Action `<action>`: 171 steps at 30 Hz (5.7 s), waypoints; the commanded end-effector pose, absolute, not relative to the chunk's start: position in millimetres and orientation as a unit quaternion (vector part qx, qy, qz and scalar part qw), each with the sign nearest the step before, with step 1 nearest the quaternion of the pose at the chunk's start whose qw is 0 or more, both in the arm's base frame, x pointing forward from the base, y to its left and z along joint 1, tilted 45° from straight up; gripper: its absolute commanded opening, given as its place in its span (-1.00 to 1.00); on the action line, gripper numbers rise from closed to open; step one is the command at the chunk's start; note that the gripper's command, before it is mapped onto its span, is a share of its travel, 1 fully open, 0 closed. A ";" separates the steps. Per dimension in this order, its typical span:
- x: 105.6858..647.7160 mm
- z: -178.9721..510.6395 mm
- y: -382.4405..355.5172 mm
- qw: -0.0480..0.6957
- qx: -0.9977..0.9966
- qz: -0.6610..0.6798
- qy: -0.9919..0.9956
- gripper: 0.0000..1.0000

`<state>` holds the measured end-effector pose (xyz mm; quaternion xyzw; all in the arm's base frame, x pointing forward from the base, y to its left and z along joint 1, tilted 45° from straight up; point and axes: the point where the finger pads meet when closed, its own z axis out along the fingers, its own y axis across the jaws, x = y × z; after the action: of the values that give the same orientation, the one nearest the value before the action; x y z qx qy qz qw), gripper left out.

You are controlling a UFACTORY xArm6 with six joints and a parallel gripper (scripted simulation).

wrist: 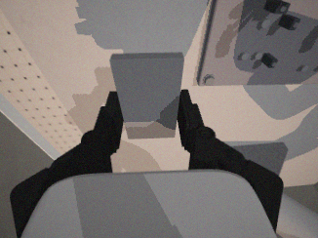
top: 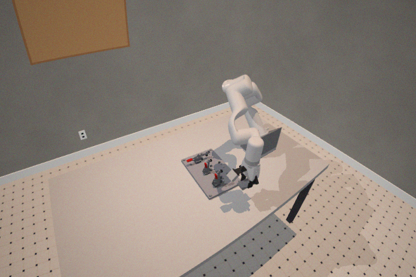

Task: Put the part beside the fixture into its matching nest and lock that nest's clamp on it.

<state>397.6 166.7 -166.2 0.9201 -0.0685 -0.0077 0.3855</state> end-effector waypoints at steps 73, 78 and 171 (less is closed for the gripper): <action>394.3 -150.4 123.8 0.384 0.921 -0.006 -0.069 -1.00; 390.7 -129.3 101.3 0.384 0.921 -0.006 -0.069 -1.00; 369.9 -24.1 -40.1 0.384 0.921 -0.006 -0.068 -1.00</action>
<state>368.9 -37.5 -21.3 0.9205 -0.0686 -0.0075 0.3846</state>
